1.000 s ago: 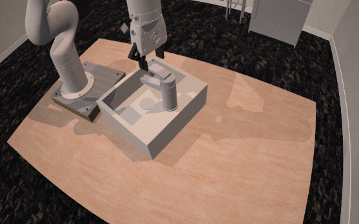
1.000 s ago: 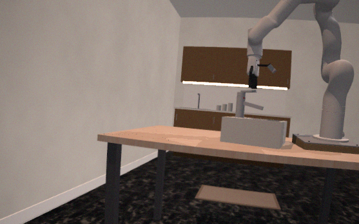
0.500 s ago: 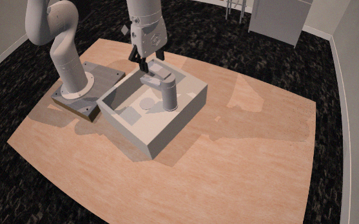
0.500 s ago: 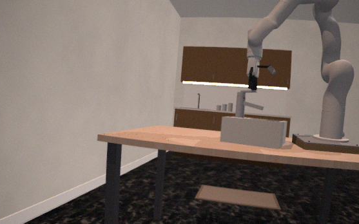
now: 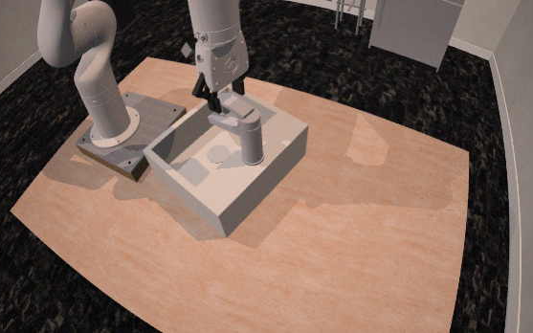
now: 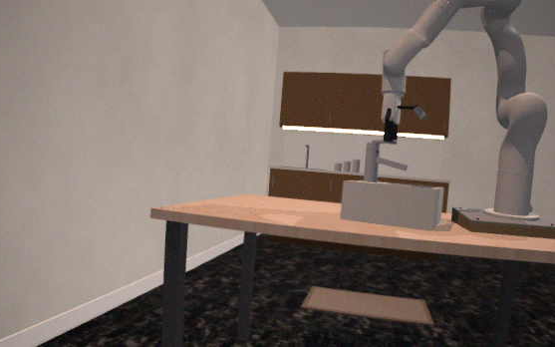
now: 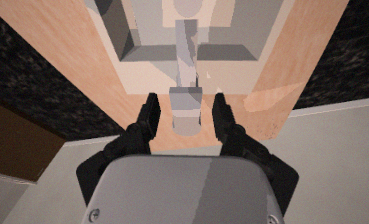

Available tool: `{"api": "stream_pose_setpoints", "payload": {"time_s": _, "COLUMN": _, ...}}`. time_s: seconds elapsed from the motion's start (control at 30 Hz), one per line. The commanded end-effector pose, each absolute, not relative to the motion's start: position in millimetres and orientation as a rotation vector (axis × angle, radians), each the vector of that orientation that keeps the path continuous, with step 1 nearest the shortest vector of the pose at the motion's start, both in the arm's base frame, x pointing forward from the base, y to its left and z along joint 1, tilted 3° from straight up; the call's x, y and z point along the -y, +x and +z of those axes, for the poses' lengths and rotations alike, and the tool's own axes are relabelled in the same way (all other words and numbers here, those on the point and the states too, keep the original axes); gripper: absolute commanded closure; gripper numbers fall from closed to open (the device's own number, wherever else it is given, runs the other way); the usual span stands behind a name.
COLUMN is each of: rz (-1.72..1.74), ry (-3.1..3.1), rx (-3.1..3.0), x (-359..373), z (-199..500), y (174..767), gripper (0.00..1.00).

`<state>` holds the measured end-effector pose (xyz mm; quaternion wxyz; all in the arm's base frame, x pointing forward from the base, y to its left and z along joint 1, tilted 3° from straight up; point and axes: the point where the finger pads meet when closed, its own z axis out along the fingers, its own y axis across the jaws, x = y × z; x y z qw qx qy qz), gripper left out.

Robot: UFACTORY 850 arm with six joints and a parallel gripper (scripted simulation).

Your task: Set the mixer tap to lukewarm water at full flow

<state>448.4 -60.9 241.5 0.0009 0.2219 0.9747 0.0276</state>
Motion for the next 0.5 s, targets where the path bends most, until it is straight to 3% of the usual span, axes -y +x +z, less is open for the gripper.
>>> {"api": "stream_pose_setpoints", "payload": {"time_s": 0.0, "rz": 0.087, "ry": 0.696, "rx": -3.058, "x": 60.8, "z": 237.9, "y": 449.3, "gripper": 0.29}}
{"api": "stream_pose_setpoints", "payload": {"time_s": 0.47, "rz": 0.087, "ry": 0.696, "rx": -3.058, "x": 60.3, "z": 228.7, "y": 449.5, "gripper": 0.29}}
